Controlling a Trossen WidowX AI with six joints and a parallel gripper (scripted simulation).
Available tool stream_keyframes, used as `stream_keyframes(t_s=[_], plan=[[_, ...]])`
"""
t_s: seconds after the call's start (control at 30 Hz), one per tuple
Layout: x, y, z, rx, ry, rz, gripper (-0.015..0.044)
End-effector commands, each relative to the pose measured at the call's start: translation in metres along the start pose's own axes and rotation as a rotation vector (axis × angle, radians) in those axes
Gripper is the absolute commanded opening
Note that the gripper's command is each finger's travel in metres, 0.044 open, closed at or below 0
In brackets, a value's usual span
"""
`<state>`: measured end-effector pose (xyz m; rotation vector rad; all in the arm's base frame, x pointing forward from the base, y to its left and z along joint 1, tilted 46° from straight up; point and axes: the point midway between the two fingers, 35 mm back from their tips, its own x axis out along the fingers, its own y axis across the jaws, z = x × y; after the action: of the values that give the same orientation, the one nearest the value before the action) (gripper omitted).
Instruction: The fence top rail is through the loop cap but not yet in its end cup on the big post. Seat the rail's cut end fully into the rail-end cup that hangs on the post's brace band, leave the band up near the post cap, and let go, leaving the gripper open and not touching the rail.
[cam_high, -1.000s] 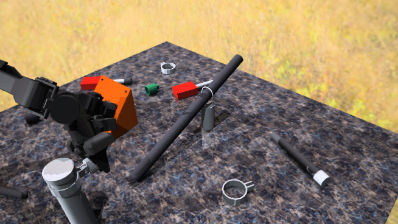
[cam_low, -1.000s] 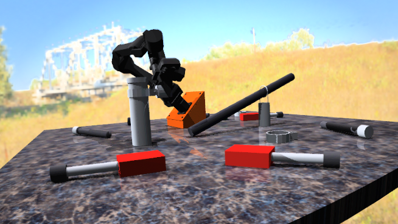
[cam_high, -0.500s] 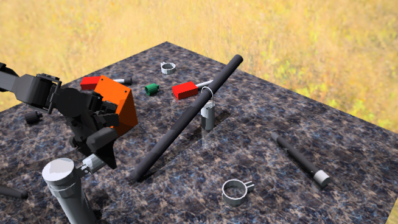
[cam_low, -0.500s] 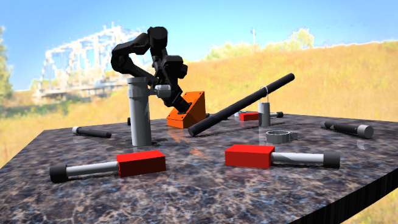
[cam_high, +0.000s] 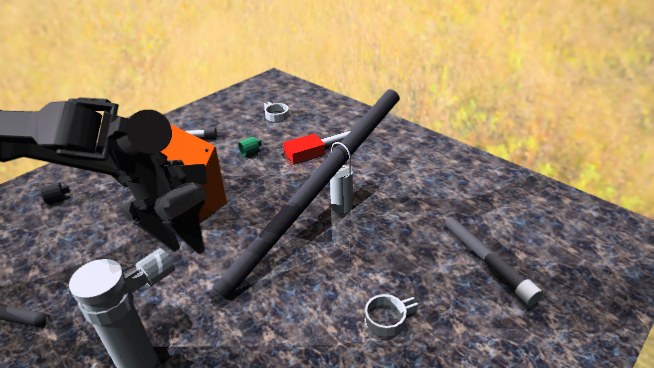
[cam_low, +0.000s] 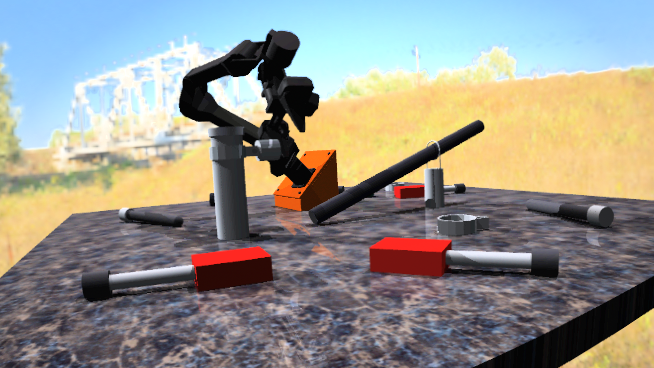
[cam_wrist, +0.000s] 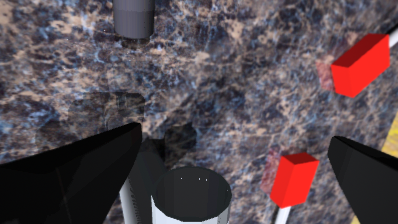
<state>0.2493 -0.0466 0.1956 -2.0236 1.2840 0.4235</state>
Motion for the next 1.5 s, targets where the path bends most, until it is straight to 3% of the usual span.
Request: stream_keyframes(t_s=[0.0,0.6,1.13,1.47], plan=[[0.000,-0.001,0.001,0.009,-0.002,0.000,0.0440],[-0.052,-0.028,0.086,1.073,0.008,0.044,0.0440],[-0.088,-0.032,0.123,1.655,0.046,-0.041,0.0440],[-0.089,-0.032,0.124,1.669,0.046,-0.043,0.0440]])
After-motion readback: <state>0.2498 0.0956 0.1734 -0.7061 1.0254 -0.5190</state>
